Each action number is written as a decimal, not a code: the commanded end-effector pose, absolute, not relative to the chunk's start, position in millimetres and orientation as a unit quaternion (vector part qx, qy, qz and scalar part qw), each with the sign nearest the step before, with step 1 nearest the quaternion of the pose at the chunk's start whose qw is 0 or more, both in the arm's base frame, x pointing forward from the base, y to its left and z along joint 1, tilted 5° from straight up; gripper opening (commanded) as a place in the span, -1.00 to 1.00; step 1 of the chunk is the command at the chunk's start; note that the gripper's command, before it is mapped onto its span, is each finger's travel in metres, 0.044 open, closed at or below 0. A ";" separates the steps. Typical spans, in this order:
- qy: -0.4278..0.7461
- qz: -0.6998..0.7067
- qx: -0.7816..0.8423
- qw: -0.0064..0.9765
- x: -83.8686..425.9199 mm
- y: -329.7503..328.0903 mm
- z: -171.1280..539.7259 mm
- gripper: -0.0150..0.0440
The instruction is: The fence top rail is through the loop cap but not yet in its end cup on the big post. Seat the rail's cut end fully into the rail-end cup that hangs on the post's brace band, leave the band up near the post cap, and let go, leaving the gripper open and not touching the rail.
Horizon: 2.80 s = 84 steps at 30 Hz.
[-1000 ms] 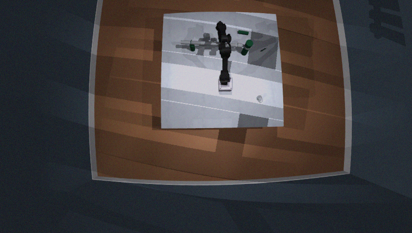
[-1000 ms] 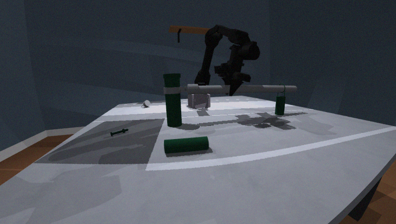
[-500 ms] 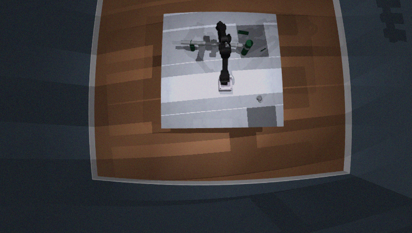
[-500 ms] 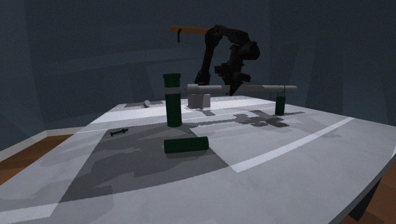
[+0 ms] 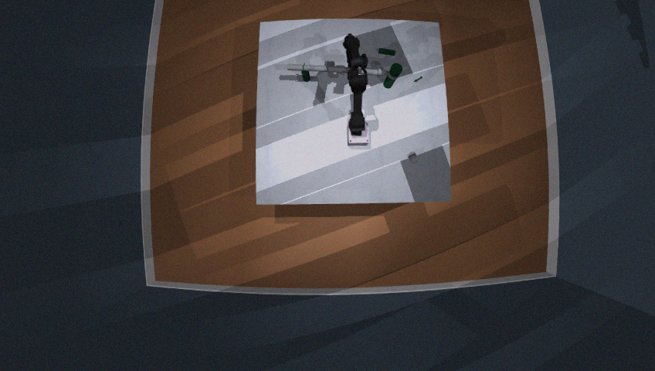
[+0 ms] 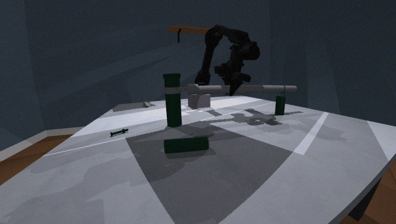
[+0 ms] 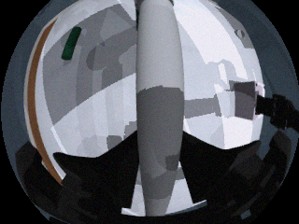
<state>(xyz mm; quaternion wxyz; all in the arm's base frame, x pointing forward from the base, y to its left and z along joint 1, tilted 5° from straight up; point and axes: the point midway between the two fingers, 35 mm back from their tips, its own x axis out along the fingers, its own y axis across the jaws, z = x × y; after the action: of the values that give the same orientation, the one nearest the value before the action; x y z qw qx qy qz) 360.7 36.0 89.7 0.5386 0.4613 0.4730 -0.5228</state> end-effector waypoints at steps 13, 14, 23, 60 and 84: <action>0.471 -0.523 0.458 0.543 362.2 31.7 93.1 -0.49; 0.471 -0.523 0.458 0.543 362.2 31.5 93.2 -0.49; 0.470 -0.523 0.458 0.543 362.6 29.9 93.9 -0.49; 0.476 -0.523 0.460 0.536 361.7 26.9 91.8 -0.49; 0.492 -0.514 0.463 0.529 360.4 35.1 90.8 -0.49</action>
<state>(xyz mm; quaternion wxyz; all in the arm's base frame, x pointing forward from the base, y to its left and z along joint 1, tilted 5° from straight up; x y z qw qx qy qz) 360.2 35.1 90.0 0.5283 0.4616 0.4929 -0.5147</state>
